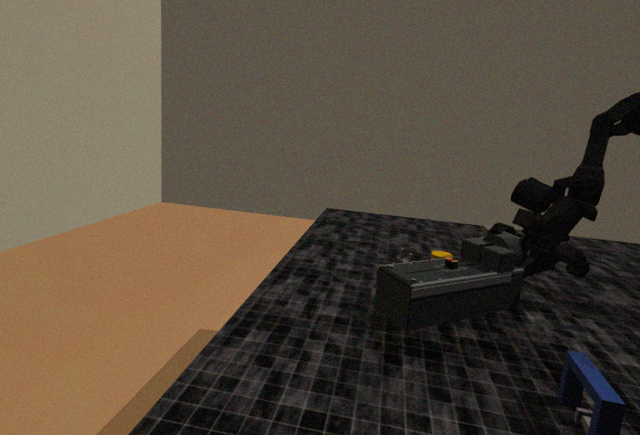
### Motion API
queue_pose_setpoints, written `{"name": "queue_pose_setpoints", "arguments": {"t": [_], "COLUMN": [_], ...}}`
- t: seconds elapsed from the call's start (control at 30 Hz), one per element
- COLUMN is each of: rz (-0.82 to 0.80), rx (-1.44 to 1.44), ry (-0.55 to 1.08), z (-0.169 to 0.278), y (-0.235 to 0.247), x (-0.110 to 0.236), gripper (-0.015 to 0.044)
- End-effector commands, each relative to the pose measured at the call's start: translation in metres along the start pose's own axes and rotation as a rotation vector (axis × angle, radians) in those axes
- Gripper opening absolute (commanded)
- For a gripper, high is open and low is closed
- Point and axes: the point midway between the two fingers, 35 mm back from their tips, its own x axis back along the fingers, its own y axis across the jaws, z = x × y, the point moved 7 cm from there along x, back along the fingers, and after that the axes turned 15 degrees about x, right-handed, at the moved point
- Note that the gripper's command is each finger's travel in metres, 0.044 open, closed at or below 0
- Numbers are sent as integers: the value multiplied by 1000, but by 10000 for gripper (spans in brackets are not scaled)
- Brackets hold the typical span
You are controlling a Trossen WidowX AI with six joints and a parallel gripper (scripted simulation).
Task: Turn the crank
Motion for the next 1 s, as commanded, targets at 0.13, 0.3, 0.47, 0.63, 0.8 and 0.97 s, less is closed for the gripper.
{"name": "queue_pose_setpoints", "arguments": {"t": [0.13,0.3,0.47,0.63,0.8,0.97], "rz": [-24,-24,-24,-24,-24,-24], "rx": [2,1,1,1,1,1], "ry": [-4,-4,-4,-4,-4,-4], "z": [-2,-2,-2,-2,-3,-3], "y": [8,8,8,9,9,10], "x": [0,0,0,0,0,1], "gripper": [0,0,0,0,0,0]}}
